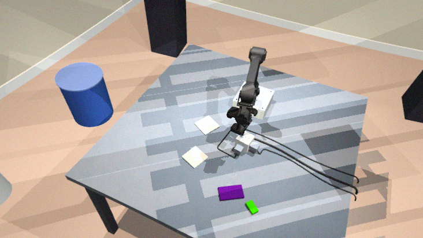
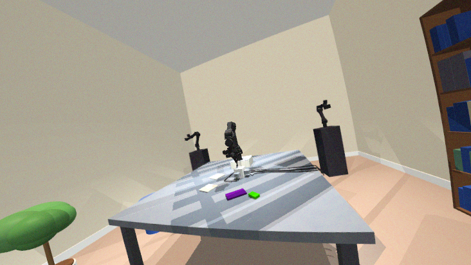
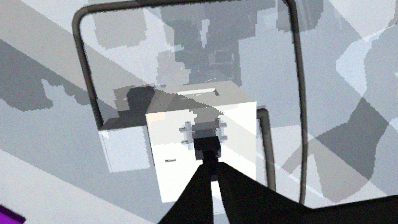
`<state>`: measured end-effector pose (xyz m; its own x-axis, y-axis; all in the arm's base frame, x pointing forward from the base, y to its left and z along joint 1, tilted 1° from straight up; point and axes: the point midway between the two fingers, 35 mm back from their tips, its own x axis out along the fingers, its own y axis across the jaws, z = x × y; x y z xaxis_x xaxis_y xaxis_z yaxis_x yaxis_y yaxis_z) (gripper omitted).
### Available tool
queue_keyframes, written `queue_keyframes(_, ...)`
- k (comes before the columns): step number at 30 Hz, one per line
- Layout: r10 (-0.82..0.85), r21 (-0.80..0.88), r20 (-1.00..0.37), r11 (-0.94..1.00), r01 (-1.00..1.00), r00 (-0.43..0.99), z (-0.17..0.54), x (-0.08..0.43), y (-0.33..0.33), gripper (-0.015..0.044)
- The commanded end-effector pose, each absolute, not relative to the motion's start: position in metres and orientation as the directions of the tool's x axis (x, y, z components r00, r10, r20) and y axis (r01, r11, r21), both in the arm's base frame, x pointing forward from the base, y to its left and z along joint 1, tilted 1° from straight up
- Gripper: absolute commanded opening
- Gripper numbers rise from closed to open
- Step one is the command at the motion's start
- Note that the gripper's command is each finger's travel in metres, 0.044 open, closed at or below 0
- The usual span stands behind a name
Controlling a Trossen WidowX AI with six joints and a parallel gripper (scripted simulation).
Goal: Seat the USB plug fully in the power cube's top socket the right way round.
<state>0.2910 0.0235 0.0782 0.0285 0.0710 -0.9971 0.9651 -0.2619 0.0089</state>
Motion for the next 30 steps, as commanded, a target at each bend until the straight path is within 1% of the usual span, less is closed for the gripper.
queue_keyframes(1, 0.076, 0.009, -0.997, -0.259, 0.966, 0.029, 0.0776, 0.2911, 0.0243, 0.0000)
queue_keyframes(30, 0.076, 0.009, -0.997, -0.259, 0.966, 0.029, 0.0741, 0.2912, 0.0242, 0.0000)
